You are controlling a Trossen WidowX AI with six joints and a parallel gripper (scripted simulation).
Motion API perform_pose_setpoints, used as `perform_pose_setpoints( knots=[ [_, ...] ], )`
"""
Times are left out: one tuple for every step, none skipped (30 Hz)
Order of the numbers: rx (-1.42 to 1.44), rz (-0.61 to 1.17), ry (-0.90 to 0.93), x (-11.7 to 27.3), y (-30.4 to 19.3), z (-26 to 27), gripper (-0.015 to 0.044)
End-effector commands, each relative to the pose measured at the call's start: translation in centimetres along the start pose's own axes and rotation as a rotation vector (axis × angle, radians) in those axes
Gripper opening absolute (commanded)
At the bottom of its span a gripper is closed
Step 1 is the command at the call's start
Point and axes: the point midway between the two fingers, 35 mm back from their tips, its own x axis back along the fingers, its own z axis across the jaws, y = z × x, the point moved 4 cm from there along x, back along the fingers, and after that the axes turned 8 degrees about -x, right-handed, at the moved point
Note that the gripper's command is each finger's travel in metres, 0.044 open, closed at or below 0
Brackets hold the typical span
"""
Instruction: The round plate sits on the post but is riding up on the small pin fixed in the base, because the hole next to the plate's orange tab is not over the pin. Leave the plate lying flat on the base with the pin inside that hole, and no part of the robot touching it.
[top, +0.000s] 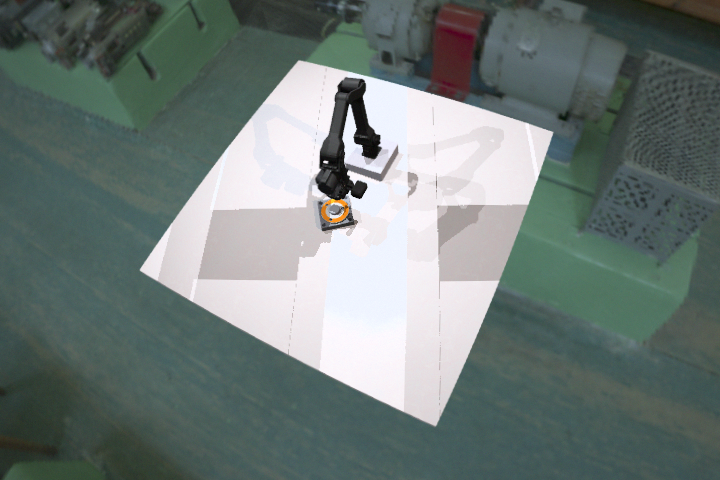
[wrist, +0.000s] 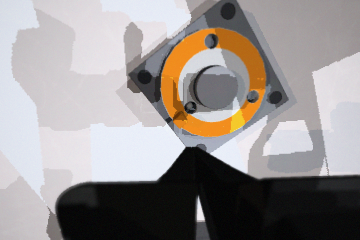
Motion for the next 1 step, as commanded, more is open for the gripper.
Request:
perform_pose_setpoints(
  knots=[
    [0.000,0.001,0.000,-0.04,-0.03,-0.01,0.0000]
  ],
)
